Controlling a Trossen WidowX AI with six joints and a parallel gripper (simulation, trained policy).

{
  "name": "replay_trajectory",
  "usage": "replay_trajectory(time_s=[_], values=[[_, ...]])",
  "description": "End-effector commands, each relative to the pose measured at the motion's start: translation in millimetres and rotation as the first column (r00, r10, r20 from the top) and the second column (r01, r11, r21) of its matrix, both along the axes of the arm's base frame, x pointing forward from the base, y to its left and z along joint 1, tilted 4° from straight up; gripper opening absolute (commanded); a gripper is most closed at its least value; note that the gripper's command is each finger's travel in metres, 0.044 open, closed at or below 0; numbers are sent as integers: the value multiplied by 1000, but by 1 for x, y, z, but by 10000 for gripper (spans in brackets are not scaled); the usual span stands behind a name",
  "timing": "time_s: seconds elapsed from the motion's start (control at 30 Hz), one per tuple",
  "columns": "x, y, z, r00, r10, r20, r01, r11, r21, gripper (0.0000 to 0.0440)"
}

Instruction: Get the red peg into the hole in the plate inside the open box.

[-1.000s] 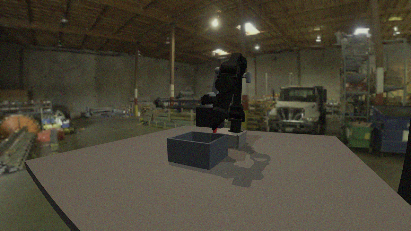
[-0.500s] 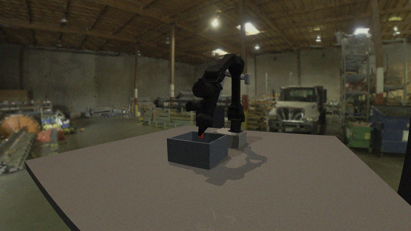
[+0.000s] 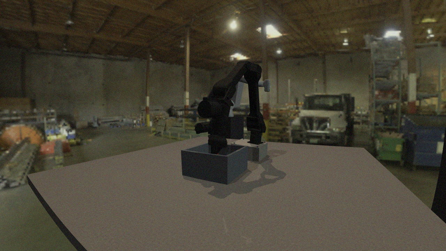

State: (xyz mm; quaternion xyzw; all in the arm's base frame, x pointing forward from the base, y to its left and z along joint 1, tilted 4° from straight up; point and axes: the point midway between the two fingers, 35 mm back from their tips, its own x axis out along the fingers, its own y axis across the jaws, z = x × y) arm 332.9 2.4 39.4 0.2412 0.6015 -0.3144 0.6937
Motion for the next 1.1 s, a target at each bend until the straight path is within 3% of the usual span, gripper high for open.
replay_trajectory(time_s=[0.0, 0.33, 0.7, 1.07], values=[[8, -1, 3, 1000, 7, -1, -7, 1000, 14, 197], [42, 4, 23, 1000, 1, -4, -1, 995, 101, 440], [88, 21, 45, 994, 29, 104, -48, 981, 186, 440], [88, 21, 45, 994, 31, 107, -50, 981, 187, 440]])
